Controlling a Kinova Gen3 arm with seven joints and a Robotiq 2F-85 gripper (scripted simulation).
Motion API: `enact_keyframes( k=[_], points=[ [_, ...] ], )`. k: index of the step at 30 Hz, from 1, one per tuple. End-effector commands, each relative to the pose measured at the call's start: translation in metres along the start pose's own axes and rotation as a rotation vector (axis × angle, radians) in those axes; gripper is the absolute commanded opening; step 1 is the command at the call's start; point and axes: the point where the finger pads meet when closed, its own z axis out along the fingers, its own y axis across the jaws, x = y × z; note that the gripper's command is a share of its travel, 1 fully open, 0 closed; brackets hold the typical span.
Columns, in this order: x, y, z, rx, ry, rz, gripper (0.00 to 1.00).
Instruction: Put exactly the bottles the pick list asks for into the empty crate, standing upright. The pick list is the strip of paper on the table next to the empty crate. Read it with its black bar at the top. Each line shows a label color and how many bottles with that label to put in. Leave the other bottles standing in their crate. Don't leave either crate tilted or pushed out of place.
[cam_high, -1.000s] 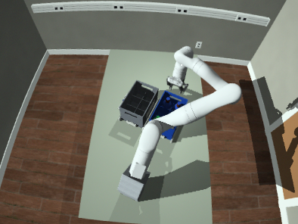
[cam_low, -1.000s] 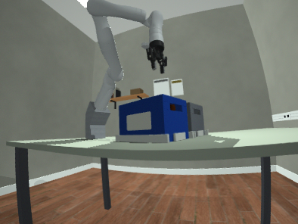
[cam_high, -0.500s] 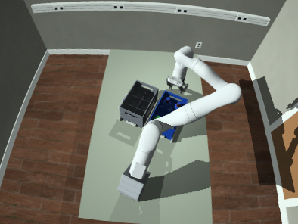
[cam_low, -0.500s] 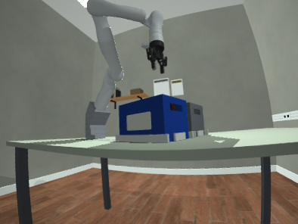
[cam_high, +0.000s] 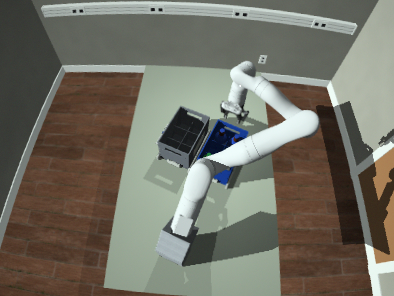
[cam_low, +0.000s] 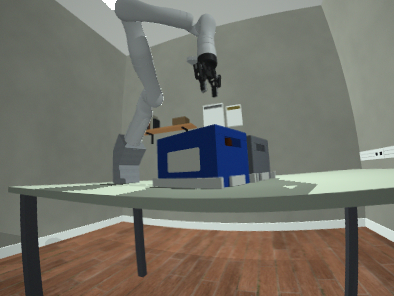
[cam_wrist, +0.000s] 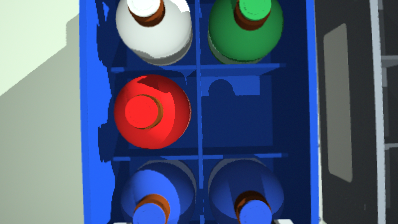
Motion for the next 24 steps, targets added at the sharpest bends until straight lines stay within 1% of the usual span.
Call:
enact_keyframes(
  k=[1,6,21,23,24],
  points=[
    [0.000,0.000,0.000,0.000,-0.001,0.000,0.67],
    [0.000,0.000,0.000,0.000,-0.001,0.000,0.67],
    [0.060,-0.019,0.040,0.000,-0.001,0.500,0.67],
    [0.060,-0.019,0.040,0.000,-0.001,0.500,0.67],
    [0.064,-0.020,0.043,0.000,-0.001,0.534,0.67]
  ],
)
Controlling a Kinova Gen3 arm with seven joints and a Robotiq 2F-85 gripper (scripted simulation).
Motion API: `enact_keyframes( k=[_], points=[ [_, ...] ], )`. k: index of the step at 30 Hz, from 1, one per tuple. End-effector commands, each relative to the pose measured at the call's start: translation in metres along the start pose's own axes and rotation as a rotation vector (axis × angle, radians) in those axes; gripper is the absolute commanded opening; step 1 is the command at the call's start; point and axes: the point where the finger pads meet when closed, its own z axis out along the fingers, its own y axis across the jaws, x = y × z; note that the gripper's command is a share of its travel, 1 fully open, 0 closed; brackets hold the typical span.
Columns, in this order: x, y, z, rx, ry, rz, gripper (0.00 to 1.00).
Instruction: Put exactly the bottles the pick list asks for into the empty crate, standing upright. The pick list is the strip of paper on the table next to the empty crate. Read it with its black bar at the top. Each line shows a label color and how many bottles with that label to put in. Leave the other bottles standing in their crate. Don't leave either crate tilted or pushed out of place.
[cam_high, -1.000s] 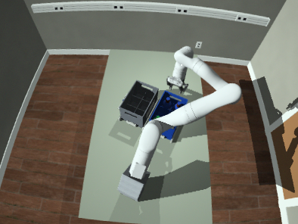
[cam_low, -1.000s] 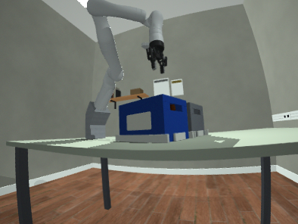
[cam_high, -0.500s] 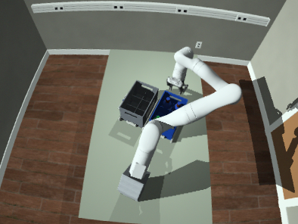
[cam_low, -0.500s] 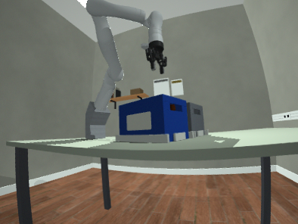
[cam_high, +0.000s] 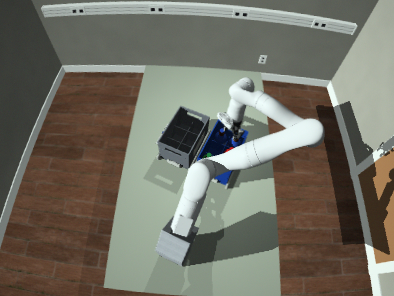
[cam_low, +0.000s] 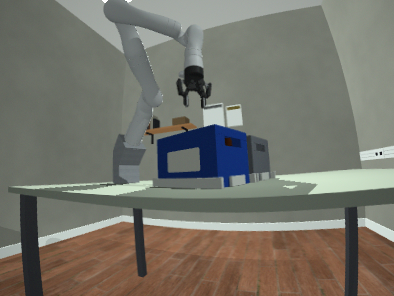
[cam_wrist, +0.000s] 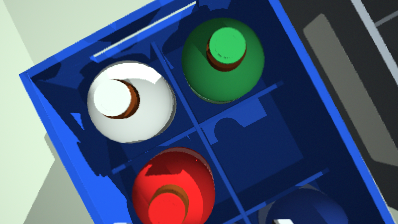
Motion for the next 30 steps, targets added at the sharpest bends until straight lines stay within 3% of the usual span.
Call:
enact_keyframes(
  k=[1,14,16,21,30],
  points=[
    [0.008,-0.008,0.008,-0.003,-0.016,0.104,0.67],
    [0.047,-0.046,0.044,-0.006,-0.015,0.537,0.67],
    [0.047,-0.046,0.044,-0.006,-0.015,0.537,0.67],
    [0.062,-0.061,0.058,-0.007,-0.015,0.704,0.67],
    [0.063,-0.062,0.059,-0.010,-0.014,1.004,0.67]
  ],
)
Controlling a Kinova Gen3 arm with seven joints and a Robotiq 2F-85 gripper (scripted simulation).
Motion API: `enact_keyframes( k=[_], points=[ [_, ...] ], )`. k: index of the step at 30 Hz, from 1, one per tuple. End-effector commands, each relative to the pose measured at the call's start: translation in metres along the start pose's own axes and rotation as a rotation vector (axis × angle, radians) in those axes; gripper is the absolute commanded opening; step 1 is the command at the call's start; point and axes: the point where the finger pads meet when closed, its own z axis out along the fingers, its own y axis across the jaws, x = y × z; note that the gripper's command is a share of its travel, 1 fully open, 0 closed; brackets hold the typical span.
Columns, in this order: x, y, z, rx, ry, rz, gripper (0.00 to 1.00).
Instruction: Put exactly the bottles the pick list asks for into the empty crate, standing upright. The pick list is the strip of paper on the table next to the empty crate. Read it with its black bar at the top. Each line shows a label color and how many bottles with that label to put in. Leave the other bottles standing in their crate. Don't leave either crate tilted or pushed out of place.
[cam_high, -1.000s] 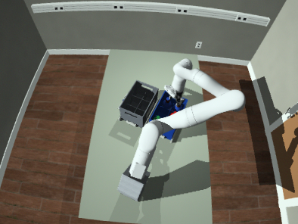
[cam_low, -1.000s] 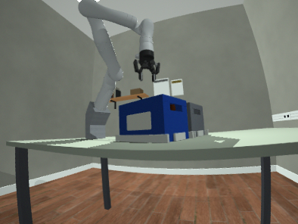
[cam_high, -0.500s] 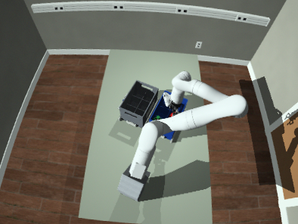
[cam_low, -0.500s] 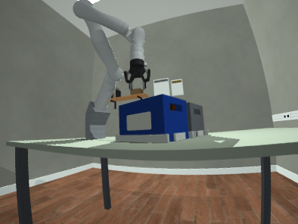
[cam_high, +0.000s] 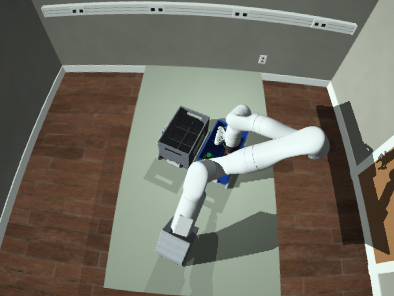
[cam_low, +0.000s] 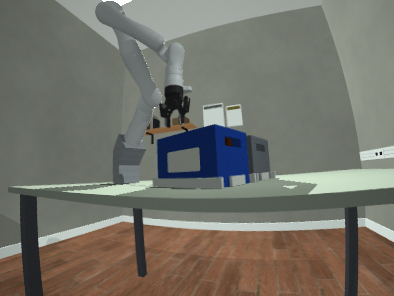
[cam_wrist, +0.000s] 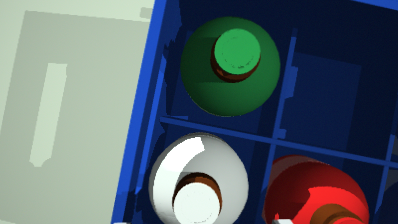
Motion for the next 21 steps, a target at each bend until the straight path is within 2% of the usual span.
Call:
enact_keyframes(
  k=[1,3,18,21],
  points=[
    [0.0000,0.0002,0.0002,-0.008,-0.012,0.148,0.67],
    [0.0000,0.0002,0.0002,-0.008,-0.012,0.148,0.67],
    [0.0000,0.0002,0.0002,-0.011,-0.010,0.648,0.67],
    [0.0000,0.0002,0.0002,-0.011,-0.010,0.682,0.67]
  ],
)
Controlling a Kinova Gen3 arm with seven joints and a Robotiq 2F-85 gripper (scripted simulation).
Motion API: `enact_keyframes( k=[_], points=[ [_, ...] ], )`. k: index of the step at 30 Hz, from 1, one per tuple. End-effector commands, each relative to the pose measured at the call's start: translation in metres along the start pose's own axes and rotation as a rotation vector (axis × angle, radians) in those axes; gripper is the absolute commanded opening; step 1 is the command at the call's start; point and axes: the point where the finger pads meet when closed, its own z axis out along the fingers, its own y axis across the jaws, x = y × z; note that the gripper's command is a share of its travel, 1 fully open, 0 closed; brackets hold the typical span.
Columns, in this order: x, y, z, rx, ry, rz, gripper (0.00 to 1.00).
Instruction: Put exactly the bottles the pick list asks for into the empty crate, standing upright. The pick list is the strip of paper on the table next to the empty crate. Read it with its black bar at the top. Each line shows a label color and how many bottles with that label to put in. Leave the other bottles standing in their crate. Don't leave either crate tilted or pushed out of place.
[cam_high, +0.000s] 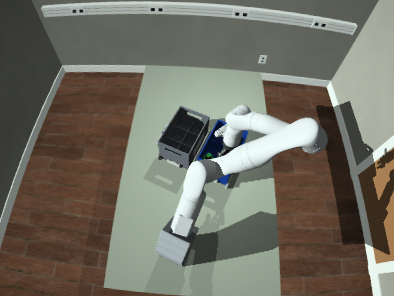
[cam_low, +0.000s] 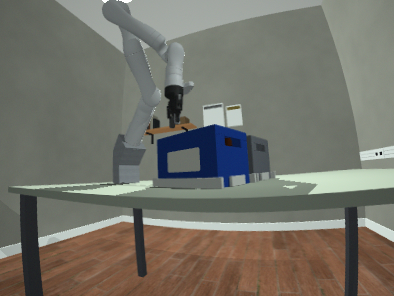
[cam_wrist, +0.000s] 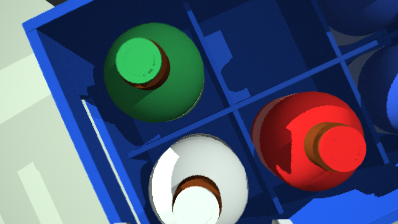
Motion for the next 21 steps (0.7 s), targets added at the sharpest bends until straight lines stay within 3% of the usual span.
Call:
enact_keyframes(
  k=[1,10,21],
  points=[
    [0.0001,0.0000,-0.0001,-0.010,-0.005,0.091,0.67],
    [0.0001,0.0000,-0.0001,-0.011,-0.003,0.381,0.67],
    [0.0001,0.0000,0.0012,-0.011,-0.003,0.381,0.67]
  ],
)
